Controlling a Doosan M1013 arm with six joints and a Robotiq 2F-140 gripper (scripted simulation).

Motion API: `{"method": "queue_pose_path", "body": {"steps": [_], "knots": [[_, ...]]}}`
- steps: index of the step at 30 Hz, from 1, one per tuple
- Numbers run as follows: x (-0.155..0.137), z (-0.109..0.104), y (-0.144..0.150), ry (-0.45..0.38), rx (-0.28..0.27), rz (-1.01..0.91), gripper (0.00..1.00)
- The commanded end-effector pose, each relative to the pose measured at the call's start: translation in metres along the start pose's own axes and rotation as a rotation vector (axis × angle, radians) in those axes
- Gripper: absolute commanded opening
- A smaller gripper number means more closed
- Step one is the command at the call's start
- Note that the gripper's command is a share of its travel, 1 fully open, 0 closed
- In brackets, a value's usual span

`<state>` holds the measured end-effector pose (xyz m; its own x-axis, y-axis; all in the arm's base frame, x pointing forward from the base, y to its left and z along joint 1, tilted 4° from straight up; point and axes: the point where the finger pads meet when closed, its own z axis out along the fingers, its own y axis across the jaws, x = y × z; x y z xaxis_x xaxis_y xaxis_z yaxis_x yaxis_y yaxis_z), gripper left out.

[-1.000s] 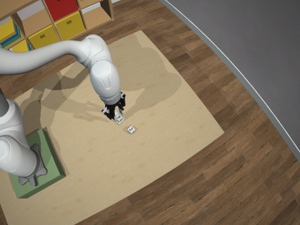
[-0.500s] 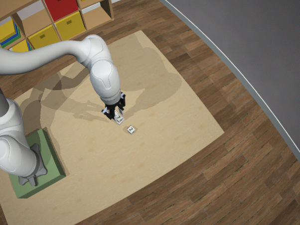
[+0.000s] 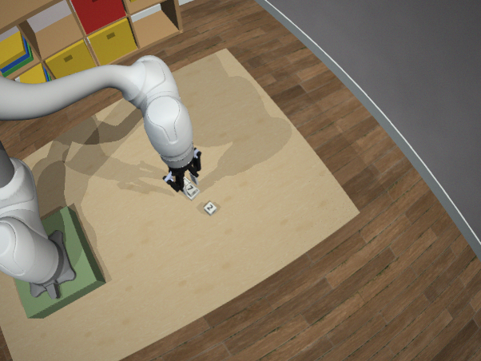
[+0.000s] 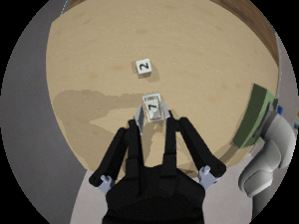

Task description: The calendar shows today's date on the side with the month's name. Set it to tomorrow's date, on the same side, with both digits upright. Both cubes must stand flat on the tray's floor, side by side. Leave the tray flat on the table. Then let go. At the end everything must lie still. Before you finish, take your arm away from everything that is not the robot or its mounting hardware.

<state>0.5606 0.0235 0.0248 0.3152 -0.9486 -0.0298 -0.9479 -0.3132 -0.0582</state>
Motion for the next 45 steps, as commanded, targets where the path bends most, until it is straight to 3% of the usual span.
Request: {"method": "queue_pose_path", "body": {"steps": [1, 15, 35, 45], "knots": [[0.0, 0.0, 0.0, 0.0, 0.0, 0.0, 0.28], [0.0, 0.001, 0.0, 0.0, 0.0, 0.0, 0.28], [0.0, 0.026, 0.0, 0.0, 0.0, 0.0, 0.28], [0.0, 0.028, 0.0, 0.0, 0.0, 0.0, 0.28]]}}
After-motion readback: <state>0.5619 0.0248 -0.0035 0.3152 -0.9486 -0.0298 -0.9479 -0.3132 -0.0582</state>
